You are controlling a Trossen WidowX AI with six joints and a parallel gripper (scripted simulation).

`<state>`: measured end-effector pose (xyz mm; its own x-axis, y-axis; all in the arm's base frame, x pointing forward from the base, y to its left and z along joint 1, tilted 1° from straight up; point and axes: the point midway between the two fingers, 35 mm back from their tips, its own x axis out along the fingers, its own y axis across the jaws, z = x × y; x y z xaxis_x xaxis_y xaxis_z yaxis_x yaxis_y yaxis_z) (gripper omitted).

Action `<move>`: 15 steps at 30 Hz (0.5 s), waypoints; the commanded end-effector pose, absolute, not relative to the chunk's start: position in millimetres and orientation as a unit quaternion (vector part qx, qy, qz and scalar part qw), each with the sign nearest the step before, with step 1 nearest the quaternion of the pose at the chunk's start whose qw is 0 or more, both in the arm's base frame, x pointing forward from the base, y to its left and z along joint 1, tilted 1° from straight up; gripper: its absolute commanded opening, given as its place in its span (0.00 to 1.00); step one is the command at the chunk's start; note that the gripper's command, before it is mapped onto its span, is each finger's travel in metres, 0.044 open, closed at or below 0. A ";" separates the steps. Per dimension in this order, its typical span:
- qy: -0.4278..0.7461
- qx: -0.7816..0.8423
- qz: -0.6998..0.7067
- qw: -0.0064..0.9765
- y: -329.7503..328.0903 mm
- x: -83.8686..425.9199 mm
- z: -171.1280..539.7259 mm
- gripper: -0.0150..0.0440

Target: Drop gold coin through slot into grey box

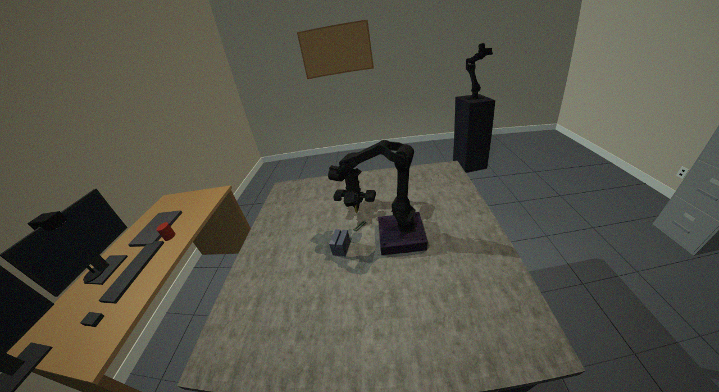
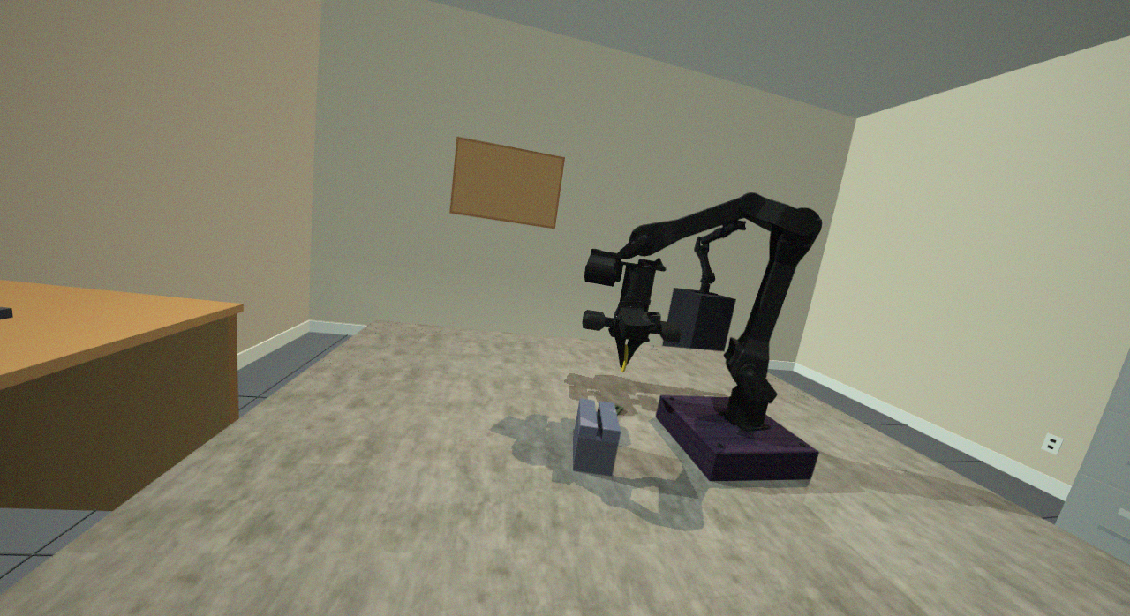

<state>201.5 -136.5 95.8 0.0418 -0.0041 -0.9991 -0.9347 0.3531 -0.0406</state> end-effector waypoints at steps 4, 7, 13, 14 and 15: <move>0.571 -0.413 0.393 0.591 -130.1 213.4 96.8 0.25; 0.571 -0.413 0.393 0.591 -126.2 218.9 97.2 0.25; 0.571 -0.413 0.393 0.591 -117.7 229.7 98.0 0.25; 0.571 -0.412 0.393 0.591 -116.3 231.5 98.1 0.25; 0.571 -0.412 0.393 0.591 -114.8 233.3 98.3 0.25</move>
<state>228.5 -117.2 98.1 0.0450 -0.0029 -0.9990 -0.9362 0.3487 -0.0432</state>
